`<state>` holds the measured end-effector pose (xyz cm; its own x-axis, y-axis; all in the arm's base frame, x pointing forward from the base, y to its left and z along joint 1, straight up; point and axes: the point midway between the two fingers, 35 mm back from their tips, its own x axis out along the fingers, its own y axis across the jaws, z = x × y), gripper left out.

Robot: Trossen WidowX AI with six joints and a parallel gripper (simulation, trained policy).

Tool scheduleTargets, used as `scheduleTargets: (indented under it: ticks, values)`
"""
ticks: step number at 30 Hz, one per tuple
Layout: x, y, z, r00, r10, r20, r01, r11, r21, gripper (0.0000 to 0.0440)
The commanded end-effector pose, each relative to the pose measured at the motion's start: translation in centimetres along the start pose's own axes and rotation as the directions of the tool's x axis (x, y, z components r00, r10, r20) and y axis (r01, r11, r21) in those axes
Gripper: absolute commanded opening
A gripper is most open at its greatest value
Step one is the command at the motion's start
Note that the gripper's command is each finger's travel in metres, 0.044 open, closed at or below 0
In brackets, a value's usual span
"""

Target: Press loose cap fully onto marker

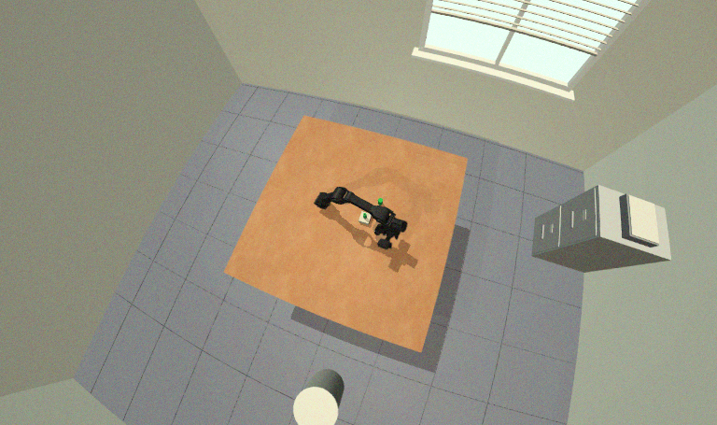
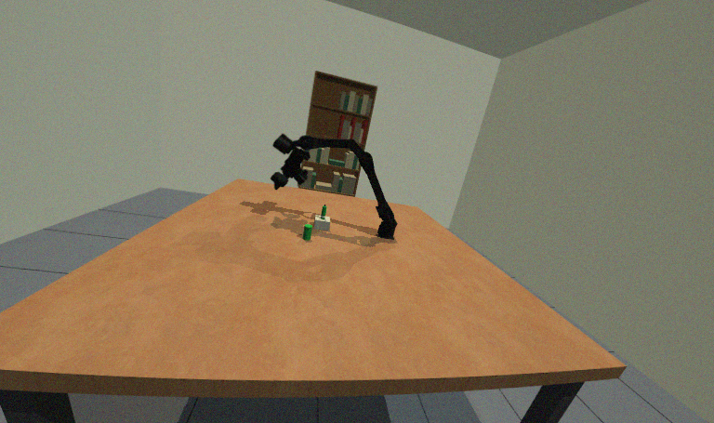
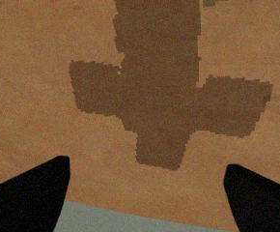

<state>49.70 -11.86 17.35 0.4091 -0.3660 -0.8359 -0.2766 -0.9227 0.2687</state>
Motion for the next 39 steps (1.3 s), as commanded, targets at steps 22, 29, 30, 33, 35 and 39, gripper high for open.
scheduleTargets:
  ticks: [22, 29, 30, 33, 35, 39]
  values:
    - [-3.5, -9.8, 3.5, 0.971, -0.189, 0.146, 0.214, 0.961, -0.177, 0.0332]
    - [-4.6, -12.2, 4.9, 0.953, -0.23, 0.198, 0.271, 0.938, -0.217, 0.0333]
    - [-4.7, -12.5, 5.1, 0.95, -0.235, 0.206, 0.279, 0.934, -0.222, 0.0333]
    - [-5.2, -13.3, 5.8, 0.941, -0.249, 0.23, 0.302, 0.923, -0.237, 0.0334]
    - [-5.5, -13.9, 6.3, 0.934, -0.257, 0.248, 0.317, 0.916, -0.246, 0.0334]
    - [-6.0, -14.9, 7.3, 0.92, -0.271, 0.282, 0.346, 0.901, -0.263, 0.0335]
